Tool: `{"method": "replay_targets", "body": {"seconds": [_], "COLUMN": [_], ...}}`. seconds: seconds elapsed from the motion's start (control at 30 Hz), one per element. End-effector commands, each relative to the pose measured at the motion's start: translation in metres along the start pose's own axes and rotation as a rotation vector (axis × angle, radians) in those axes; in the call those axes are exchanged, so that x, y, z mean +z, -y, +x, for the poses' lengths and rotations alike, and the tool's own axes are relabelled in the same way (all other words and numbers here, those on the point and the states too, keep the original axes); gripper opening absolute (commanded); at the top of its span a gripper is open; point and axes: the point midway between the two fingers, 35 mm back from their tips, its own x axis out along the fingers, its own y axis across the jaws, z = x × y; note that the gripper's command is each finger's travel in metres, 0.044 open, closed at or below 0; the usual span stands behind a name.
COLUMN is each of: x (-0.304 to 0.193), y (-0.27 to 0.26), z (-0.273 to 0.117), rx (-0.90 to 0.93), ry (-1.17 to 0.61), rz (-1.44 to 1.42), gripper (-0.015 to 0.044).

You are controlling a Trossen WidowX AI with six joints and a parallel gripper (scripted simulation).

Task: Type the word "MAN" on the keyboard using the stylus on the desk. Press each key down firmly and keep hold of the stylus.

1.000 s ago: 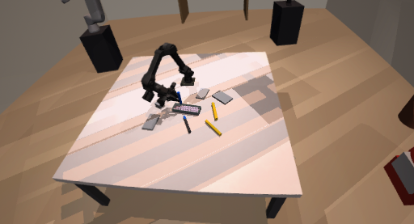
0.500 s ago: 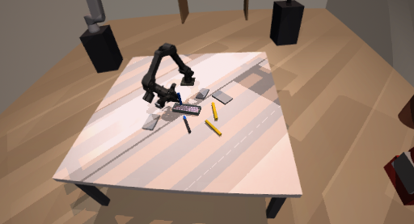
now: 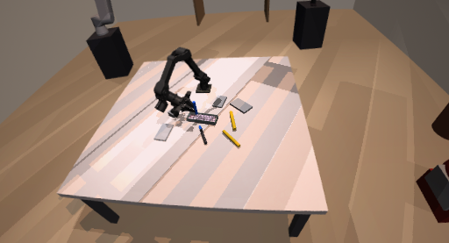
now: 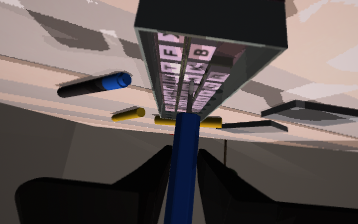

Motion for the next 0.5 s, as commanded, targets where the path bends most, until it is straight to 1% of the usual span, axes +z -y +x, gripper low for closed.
{"method": "replay_targets", "body": {"seconds": [0.0, 0.47], "x": [0.0022, 0.0041], "y": [0.0004, 0.0004], "z": [0.0013, 0.0024], "rx": [-0.001, -0.001], "ry": [0.001, 0.001], "rz": [-0.001, -0.001], "gripper": [0.0081, 0.0081]}}
